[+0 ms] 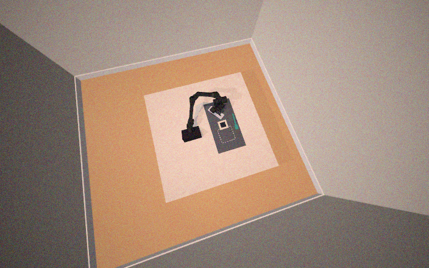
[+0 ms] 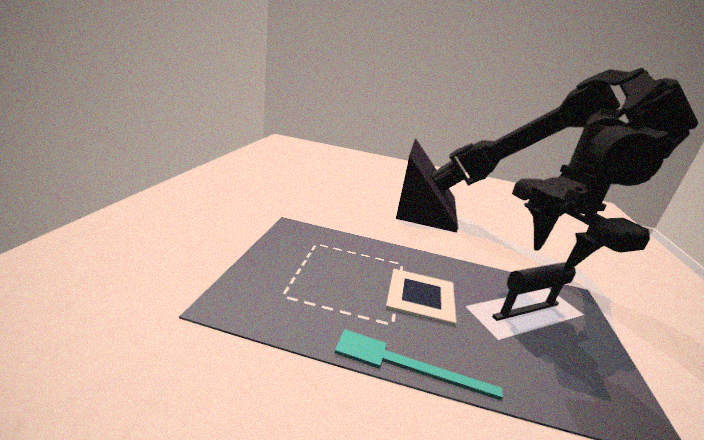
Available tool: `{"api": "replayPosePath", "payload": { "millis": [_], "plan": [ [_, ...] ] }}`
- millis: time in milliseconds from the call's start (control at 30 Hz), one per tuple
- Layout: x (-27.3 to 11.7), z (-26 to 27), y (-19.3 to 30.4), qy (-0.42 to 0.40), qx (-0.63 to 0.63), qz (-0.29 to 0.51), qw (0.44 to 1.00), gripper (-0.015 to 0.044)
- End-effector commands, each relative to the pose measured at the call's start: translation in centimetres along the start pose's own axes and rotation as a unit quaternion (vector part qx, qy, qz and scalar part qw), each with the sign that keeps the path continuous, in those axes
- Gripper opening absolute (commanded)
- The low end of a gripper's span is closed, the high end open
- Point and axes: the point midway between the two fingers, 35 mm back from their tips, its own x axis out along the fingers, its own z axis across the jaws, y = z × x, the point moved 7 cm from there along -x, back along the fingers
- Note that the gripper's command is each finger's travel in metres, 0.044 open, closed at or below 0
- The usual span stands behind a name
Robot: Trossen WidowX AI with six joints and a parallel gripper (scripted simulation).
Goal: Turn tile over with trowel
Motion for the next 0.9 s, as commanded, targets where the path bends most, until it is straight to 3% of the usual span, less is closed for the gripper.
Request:
{"api": "replayPosePath", "payload": {
  "millis": [0, 767, 867],
  "plan": [
    [0.6, -0.1, 0.0, 0.002, -0.002, 0.000, 1.000, 0.0270],
    [4.0, -0.1, 0.1, 0.001, -0.026, 0.001, 1.000, 0.0270],
    [4.0, -0.1, 0.1, 0.001, -0.026, 0.001, 1.000, 0.0191]
  ]
}}
